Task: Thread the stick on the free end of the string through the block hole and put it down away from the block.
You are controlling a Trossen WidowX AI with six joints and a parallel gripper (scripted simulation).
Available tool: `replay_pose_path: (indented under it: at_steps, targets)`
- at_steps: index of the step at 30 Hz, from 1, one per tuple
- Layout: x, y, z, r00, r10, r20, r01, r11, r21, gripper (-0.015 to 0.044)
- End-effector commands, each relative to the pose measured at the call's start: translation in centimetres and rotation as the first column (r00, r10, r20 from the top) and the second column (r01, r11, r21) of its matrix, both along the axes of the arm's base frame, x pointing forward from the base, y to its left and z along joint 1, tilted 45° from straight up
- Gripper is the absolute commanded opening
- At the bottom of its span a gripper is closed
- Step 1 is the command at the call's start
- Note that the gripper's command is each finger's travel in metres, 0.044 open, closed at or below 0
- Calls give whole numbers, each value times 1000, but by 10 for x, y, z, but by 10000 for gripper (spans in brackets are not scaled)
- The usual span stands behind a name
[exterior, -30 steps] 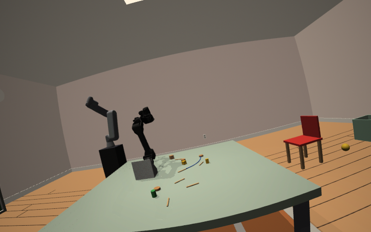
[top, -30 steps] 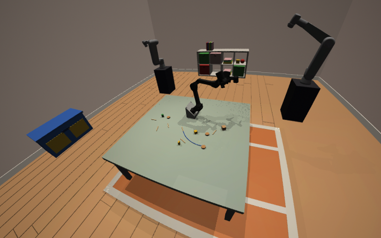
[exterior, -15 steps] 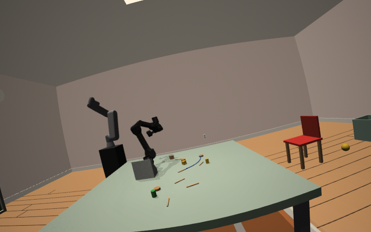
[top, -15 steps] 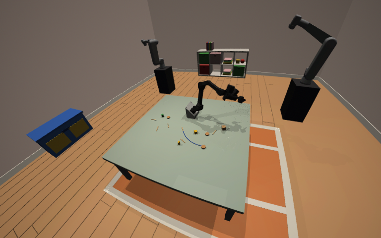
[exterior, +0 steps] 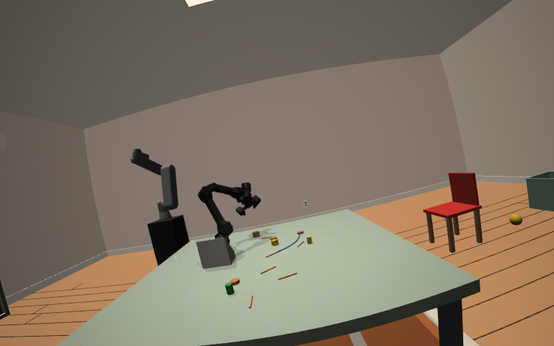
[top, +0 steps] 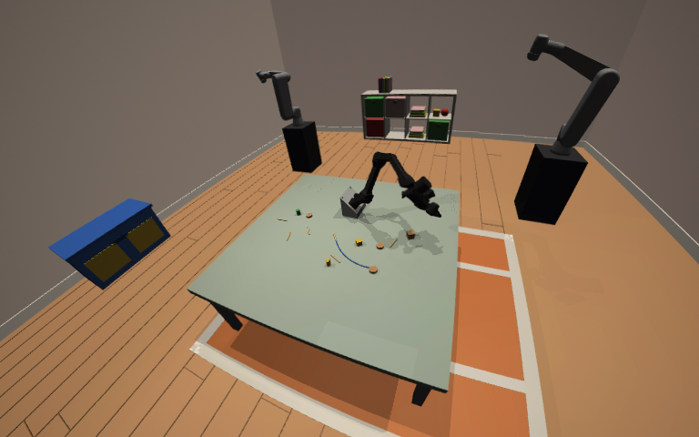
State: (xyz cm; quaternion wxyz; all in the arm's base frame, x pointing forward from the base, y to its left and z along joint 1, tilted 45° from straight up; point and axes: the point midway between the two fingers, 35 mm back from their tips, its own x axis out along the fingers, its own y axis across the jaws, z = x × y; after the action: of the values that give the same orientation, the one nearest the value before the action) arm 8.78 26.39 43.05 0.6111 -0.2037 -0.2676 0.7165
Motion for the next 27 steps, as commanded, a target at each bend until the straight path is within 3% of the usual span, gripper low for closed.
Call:
replay_pose_path:
  at_steps: [1, 8, 15, 27]
  targets:
    - [52, 6, -45, 991, -130, 20, 131, 984, -124, 440]
    - [130, -18, -127, 956, -276, 99, 293, 893, -341, 440]
    - [180, -76, -212, 935, -329, 135, 347, 759, -550, 440]
    - [177, -188, -318, 957, -288, 2, 194, 640, -744, 440]
